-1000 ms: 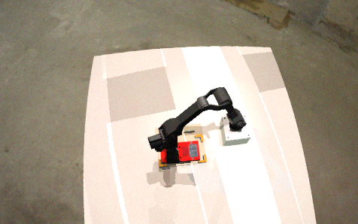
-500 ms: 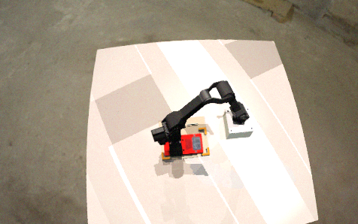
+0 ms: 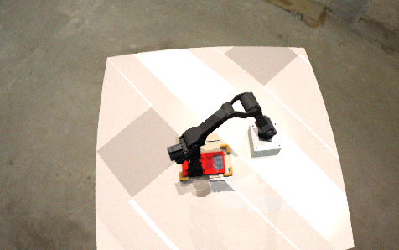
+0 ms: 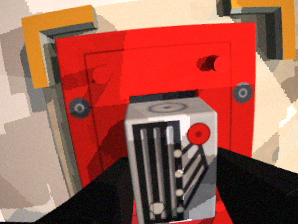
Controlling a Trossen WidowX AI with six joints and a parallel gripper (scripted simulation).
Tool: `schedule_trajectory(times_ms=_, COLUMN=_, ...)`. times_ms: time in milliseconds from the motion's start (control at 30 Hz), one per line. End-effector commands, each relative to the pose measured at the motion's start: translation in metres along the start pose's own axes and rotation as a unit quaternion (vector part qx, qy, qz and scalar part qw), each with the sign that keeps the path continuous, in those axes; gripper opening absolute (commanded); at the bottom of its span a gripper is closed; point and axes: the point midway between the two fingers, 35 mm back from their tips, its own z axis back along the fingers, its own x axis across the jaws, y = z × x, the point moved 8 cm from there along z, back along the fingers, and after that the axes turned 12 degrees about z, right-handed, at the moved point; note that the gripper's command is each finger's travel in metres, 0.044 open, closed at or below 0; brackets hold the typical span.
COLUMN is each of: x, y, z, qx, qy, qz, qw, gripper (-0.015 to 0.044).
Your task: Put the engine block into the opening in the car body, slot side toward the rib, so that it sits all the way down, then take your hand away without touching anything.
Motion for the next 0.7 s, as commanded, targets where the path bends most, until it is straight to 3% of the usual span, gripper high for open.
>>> schedule_trajectory(times_ms=0, x=-0.0004, y=0.0000, z=-0.0008, qx=-0.001, qy=0.001, qz=-0.001, qw=1.000, gripper=0.0159)
schedule_trajectory(times_ms=667, x=-0.0005, y=0.0000, z=-0.0038, qx=-0.001, qy=0.001, qz=-0.005, qw=1.000, gripper=0.0159)
